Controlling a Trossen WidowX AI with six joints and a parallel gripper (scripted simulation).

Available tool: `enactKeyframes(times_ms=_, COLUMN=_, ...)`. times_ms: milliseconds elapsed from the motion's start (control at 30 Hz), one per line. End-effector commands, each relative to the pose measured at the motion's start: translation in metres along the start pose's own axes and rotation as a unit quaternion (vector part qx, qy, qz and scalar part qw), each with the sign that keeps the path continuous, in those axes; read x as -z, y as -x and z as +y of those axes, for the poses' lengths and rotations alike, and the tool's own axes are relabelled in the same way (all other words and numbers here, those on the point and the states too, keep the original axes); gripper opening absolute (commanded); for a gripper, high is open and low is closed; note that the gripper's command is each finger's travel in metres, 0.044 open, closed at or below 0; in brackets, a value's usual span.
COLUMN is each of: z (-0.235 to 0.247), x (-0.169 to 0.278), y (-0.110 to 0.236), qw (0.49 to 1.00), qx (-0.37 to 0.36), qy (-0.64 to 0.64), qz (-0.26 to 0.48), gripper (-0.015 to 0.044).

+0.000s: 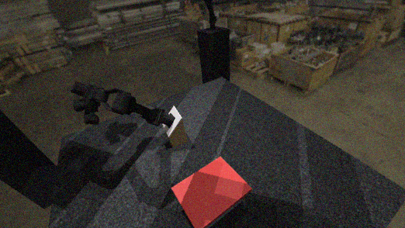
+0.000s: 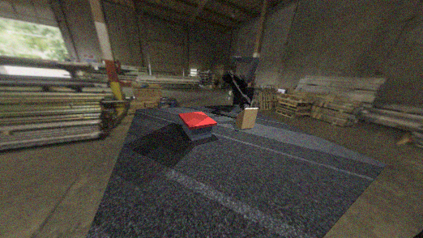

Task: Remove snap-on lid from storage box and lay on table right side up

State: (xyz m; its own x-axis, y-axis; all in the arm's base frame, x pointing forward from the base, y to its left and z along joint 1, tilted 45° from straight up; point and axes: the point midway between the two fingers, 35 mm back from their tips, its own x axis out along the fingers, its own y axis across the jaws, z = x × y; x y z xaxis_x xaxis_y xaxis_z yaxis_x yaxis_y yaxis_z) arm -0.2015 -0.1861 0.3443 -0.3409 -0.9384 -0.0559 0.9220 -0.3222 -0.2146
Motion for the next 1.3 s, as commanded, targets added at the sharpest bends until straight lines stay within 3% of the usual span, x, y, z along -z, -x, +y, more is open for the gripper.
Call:
enactKeyframes(times_ms=0, z=0.025, x=-0.011, y=-0.012, qw=0.999, qx=-0.044, qy=-0.02, qz=-0.011, gripper=0.0235)
enactKeyframes(times_ms=167, z=0.071, x=-0.029, y=-0.032, qw=0.992, qx=-0.11, qy=-0.058, qz=-0.027, gripper=0.0235)
enactKeyframes(times_ms=533, z=0.158, x=-0.06, y=-0.041, qw=0.971, qx=-0.212, qy=-0.104, qz=-0.043, gripper=0.0235)
enactKeyframes(times_ms=900, z=0.252, x=-0.082, y=-0.022, qw=0.924, qx=-0.324, qy=-0.199, qz=-0.027, gripper=0.0235)
enactKeyframes(times_ms=1267, z=0.355, x=-0.069, y=0.027, qw=0.859, qx=-0.431, qy=-0.272, qz=0.058, gripper=0.0235)
